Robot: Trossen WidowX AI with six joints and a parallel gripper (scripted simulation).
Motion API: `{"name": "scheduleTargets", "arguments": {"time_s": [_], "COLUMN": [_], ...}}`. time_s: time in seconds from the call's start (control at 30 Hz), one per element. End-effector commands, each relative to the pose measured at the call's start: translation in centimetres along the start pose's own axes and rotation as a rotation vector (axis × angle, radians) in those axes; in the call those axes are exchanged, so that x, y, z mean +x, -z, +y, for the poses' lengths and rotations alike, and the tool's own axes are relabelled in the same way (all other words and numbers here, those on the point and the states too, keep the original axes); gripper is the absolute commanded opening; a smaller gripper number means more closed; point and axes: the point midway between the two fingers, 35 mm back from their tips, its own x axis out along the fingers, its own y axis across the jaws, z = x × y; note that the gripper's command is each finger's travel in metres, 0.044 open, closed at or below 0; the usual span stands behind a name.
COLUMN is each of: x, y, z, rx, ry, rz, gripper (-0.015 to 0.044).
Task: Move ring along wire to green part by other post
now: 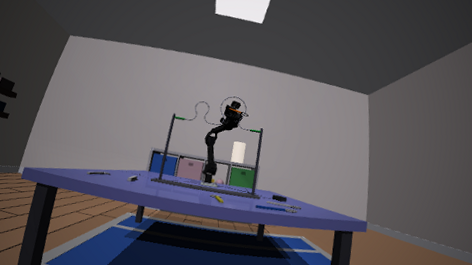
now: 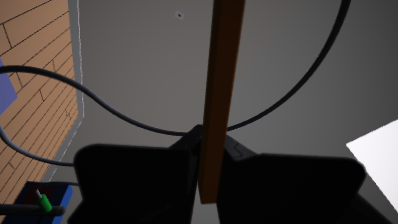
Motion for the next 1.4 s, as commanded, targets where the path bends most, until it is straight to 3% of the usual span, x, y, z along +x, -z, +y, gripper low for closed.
{"name": "scheduleTargets", "arguments": {"time_s": [0.0,0.73,1.37], "x": [0.0,0.1,-0.8], "y": [-0.1,0.0,0.7], "z": [0.1,0.1,3.3], "rx": [-0.049,-0.221,-0.095], "ry": [0.019,0.097,0.039], "rz": [-0.007,-0.027,0.062], "gripper": [-0.0150,-0.0150,-0.0150]}}
